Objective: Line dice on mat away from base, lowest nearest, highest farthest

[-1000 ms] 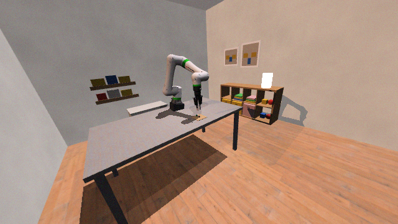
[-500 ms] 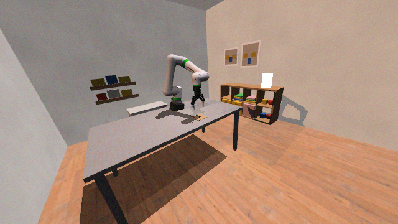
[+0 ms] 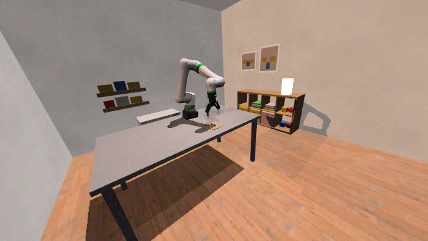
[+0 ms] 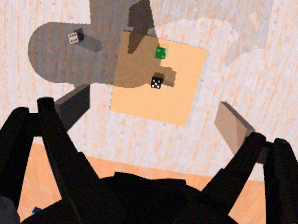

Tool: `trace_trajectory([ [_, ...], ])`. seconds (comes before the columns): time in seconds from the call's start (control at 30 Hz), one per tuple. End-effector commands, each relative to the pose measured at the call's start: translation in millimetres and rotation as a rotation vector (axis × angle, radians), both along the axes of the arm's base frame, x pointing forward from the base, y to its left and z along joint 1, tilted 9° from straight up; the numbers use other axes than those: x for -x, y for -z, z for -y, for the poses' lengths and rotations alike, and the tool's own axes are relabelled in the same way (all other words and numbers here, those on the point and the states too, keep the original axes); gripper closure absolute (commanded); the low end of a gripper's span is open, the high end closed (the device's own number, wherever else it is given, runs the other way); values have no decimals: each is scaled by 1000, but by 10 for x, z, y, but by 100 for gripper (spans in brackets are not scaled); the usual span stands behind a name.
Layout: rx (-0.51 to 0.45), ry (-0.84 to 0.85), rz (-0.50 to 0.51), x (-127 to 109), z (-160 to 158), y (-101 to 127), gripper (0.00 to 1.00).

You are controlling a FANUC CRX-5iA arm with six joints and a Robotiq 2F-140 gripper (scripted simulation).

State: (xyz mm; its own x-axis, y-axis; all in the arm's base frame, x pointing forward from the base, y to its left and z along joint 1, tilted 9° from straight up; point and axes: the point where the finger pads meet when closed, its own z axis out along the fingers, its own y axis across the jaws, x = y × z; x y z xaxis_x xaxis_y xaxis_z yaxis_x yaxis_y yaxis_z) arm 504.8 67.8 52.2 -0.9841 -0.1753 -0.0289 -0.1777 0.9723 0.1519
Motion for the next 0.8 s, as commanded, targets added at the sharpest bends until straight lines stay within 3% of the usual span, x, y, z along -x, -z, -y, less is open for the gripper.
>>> trace_trajectory([
  [0.0,0,-59,10,0,26,6,0],
  [0.17,0,-149,24,3,66,17,0],
  [0.3,1,-329,52,10,145,41,0],
  [0.77,2,-722,113,31,315,92,0],
])
